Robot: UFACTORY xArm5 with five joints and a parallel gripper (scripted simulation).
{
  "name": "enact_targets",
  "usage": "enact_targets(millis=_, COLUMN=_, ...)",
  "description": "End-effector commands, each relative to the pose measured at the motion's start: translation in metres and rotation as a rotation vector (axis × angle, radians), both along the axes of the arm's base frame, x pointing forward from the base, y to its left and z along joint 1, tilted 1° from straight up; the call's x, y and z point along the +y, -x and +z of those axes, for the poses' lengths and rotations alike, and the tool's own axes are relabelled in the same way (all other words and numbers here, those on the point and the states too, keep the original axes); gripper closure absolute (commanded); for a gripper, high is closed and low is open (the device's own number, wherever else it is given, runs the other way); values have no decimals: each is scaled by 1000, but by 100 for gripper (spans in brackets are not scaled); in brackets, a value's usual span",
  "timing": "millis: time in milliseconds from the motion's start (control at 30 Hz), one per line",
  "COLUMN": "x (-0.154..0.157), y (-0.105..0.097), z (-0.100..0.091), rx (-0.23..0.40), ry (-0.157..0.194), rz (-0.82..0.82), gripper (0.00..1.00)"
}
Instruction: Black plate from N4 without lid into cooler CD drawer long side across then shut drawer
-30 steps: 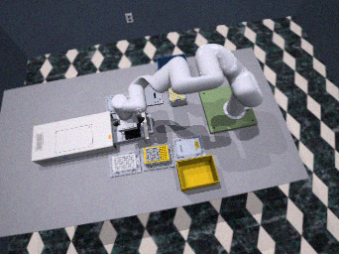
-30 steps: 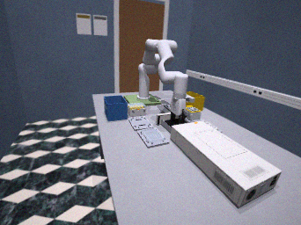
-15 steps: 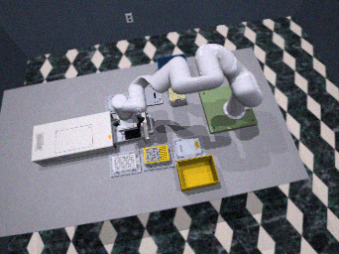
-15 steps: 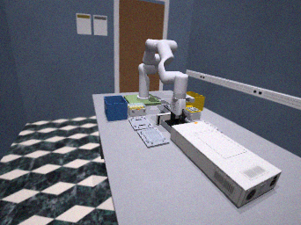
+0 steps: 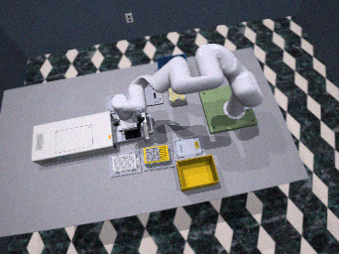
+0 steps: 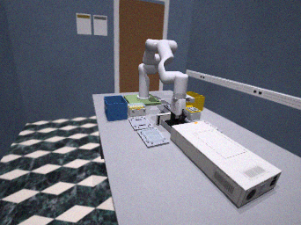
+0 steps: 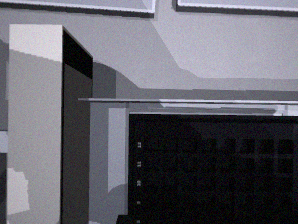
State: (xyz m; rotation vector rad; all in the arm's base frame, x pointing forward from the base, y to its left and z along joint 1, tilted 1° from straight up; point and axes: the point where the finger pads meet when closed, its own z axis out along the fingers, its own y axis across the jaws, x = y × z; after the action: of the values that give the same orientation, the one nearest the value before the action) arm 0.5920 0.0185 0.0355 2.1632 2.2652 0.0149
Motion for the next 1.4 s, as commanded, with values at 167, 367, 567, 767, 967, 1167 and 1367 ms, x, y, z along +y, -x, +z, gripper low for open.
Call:
enact_targets(millis=167, x=0, y=-2, z=2, rx=-5, ry=11, rz=0, gripper=100)
enact_targets(millis=367, x=0, y=-2, z=2, rx=-5, ry=11, rz=0, gripper=100)
enact_targets(millis=567, x=0, y=-2, z=1, rx=-5, ry=11, rz=0, gripper=100)
enact_targets(millis=767, x=0, y=-2, z=-3, rx=-5, ry=11, rz=0, gripper=100)
enact_targets(millis=967, x=0, y=-2, z=-5, rx=-5, ry=11, rz=0, gripper=100)
enact_targets(millis=1167, x=0, y=-2, z=-9, rx=-5, ry=11, rz=0, gripper=100)
enact_targets(millis=1367, x=0, y=-2, z=-13, rx=-5, ry=11, rz=0, gripper=100)
